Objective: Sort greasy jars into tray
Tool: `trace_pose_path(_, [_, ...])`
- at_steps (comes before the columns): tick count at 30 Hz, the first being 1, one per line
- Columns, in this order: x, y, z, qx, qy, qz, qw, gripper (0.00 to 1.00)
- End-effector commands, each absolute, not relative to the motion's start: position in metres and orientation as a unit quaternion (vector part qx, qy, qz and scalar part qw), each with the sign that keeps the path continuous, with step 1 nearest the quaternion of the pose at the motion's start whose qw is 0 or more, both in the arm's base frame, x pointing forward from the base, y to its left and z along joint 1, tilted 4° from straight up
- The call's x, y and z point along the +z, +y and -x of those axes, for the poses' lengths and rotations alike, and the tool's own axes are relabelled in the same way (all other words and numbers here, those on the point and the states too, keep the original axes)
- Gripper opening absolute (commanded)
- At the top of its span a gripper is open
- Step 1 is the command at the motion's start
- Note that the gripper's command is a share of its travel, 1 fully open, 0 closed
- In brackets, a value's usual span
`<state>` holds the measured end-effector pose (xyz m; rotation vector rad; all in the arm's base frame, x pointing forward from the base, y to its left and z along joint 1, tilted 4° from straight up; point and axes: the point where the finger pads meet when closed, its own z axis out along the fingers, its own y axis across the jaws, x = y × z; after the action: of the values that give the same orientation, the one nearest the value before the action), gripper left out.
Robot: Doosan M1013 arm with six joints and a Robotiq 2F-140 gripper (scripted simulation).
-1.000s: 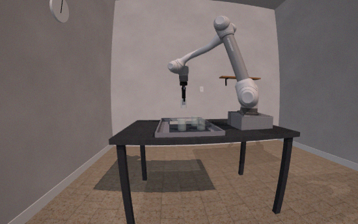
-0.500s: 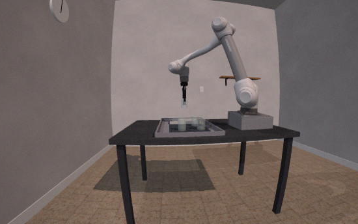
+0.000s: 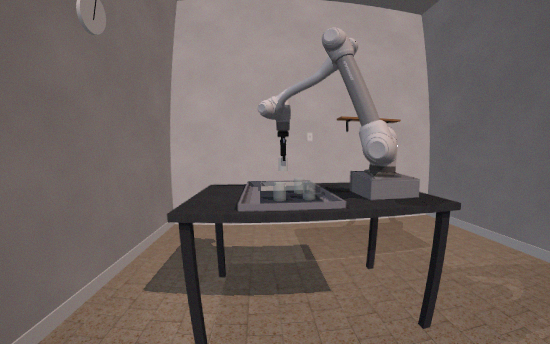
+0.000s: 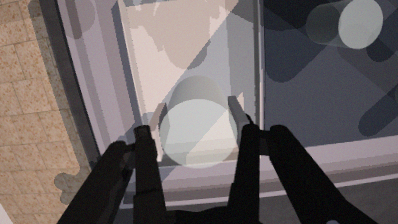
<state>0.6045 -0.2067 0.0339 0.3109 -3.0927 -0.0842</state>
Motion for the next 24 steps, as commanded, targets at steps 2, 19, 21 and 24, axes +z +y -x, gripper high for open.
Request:
trace_pose_path(2, [0.03, -0.206, -0.604, -0.027, -0.994, -0.1, 0.016, 0.0])
trace_pose_path(19, [-0.009, -0.204, -0.603, -0.027, -0.994, -0.1, 0.016, 0.0])
trace_pose_path(21, [-0.014, -0.204, -0.603, -0.027, -0.994, -0.1, 0.016, 0.0])
trace_pose_path(24, [-0.022, -0.204, -0.602, -0.027, -0.994, -0.1, 0.016, 0.0])
